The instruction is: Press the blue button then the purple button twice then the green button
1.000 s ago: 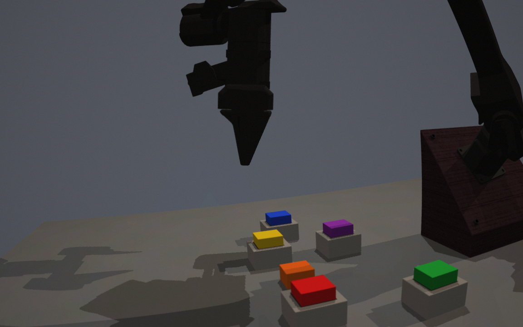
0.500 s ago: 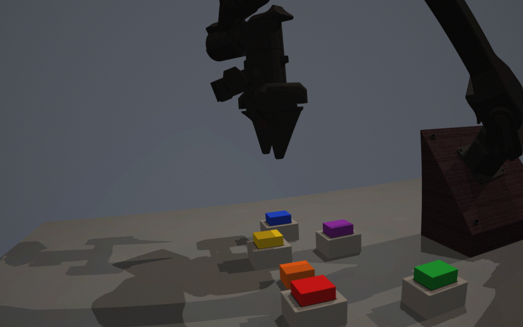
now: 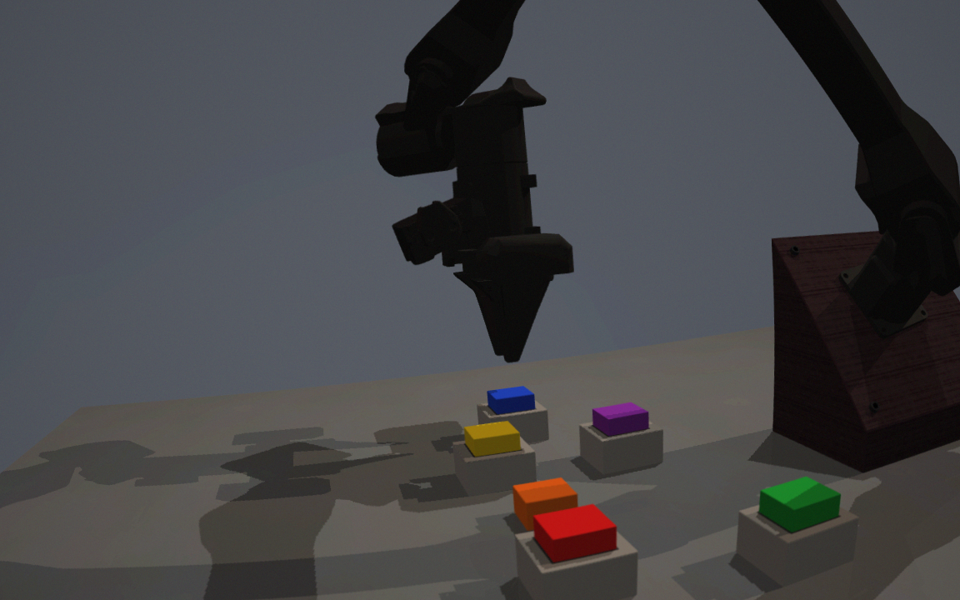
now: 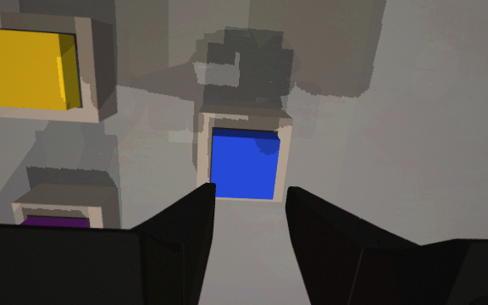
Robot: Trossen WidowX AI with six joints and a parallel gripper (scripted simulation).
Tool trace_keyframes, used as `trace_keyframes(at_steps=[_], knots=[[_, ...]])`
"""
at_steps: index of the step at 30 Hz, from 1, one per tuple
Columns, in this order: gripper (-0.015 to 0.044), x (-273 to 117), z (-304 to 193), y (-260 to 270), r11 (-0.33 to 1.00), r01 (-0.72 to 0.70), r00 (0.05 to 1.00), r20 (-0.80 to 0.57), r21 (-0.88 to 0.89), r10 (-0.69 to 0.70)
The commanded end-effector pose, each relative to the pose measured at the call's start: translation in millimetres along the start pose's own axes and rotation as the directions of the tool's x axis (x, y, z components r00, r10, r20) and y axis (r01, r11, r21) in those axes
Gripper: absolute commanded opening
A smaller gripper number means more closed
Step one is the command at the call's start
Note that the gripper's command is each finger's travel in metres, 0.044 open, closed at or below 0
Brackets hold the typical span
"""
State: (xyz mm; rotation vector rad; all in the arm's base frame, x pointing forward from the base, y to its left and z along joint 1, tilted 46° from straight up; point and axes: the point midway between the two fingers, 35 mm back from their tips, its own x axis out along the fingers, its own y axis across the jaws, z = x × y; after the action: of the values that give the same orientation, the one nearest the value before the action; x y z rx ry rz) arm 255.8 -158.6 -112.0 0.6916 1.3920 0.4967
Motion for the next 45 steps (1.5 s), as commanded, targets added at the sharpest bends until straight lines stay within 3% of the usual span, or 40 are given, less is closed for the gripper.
trace_keyframes(at_steps=[1, 45], knots=[[0.0020, 3, 0, 1, 1.000, -0.004, 1.000, 0.001, 0.005, 0.004], [0.0020, 36, 0, 1, 1.000, -0.006, 1.000, 0.001, 0.004, 0.006]])
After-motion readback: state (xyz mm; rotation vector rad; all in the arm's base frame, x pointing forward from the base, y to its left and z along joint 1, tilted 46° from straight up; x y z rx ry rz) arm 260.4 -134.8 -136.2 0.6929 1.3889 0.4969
